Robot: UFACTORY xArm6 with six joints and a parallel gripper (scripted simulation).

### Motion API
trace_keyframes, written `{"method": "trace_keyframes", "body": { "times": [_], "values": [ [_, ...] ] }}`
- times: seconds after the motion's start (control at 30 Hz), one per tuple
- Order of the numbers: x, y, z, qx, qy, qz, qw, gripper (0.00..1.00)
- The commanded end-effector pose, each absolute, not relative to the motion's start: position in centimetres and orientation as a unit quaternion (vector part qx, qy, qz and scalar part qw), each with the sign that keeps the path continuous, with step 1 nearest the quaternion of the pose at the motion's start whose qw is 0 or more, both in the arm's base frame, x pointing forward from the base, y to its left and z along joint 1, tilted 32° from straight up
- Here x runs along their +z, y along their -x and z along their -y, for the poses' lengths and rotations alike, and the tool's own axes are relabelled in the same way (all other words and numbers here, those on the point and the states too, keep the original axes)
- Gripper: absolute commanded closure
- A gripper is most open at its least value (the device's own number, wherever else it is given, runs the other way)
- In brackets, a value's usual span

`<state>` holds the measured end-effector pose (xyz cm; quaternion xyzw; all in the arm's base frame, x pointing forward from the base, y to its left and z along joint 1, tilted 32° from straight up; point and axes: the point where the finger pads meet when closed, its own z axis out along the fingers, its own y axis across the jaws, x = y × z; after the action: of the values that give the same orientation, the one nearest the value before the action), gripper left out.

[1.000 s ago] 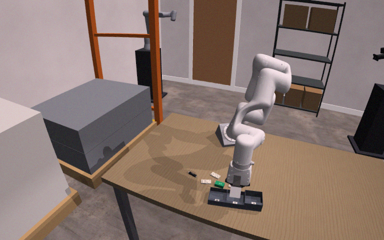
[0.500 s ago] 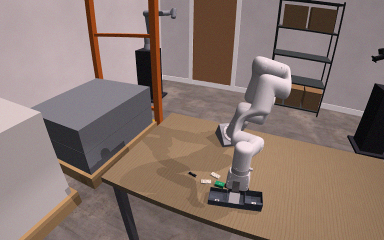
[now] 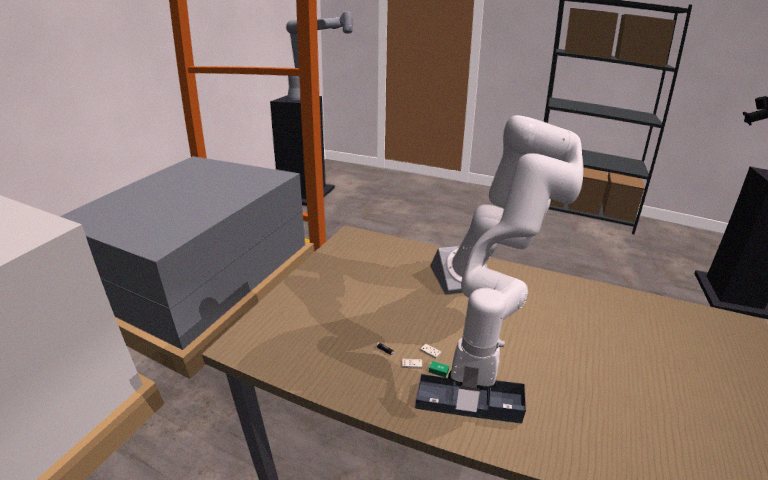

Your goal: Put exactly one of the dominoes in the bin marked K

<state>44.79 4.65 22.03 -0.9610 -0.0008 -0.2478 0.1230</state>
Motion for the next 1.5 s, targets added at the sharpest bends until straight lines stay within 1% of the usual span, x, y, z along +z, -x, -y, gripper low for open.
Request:
{"method": "trace_keyframes", "body": {
  "times": [0.0,1.17,1.47],
  "values": [
    [22.2,-44.9,-4.6,-0.249,0.961,0.001,0.123,0.93],
    [22.2,-44.9,-4.6,-0.249,0.961,0.001,0.123,0.93],
    [23.2,-44.3,-4.4,-0.249,0.961,0.001,0.123,0.93]
  ]
}}
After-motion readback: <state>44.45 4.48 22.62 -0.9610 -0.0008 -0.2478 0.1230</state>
